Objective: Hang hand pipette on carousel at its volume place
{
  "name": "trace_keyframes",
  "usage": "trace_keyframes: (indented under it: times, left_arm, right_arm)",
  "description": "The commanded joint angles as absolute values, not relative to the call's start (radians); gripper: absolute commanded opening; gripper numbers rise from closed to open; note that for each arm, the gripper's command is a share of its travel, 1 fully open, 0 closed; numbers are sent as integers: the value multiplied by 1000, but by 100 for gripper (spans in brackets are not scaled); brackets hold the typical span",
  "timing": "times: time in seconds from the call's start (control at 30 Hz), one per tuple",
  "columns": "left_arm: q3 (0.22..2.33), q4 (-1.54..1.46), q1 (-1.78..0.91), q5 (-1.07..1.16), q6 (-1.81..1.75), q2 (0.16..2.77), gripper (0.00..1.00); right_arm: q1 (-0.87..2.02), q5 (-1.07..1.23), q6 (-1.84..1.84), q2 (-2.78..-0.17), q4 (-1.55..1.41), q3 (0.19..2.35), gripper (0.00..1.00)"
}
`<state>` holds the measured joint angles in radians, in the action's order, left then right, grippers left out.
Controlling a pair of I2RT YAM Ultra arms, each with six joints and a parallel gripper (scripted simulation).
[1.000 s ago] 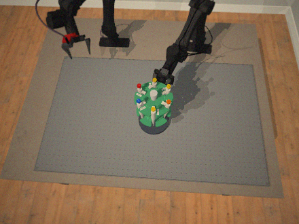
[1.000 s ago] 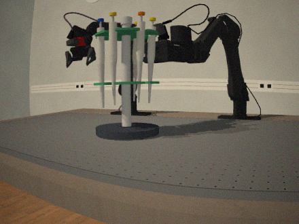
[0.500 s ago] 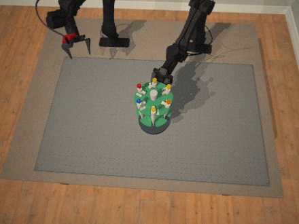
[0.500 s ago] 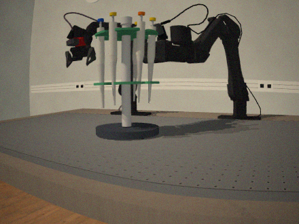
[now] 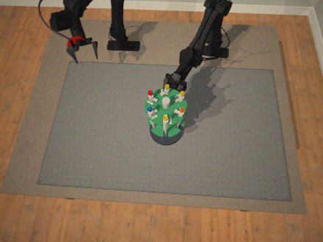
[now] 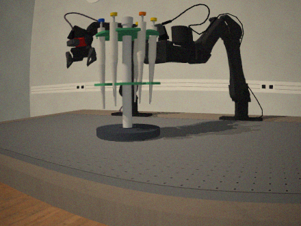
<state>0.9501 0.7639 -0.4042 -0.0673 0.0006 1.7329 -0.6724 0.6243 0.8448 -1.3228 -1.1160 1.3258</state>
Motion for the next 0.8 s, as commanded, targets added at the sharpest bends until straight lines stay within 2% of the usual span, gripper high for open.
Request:
trace_keyframes:
  times: [0.0,0.63,0.67,0.77]
  left_arm:
    - [981,784,-411,-61,-2,1699,50]
    - [981,784,-411,-61,-2,1699,50]
    - [981,784,-411,-61,-2,1699,12]
    - [981,784,-411,-61,-2,1699,12]
  right_arm:
    - [-682,647,857,-1317,-1103,1341,100]
    - [-682,647,857,-1317,-1103,1341,100]
    - [-682,647,857,-1317,-1103,1341,100]
    - [-682,647,857,-1317,-1103,1341,100]
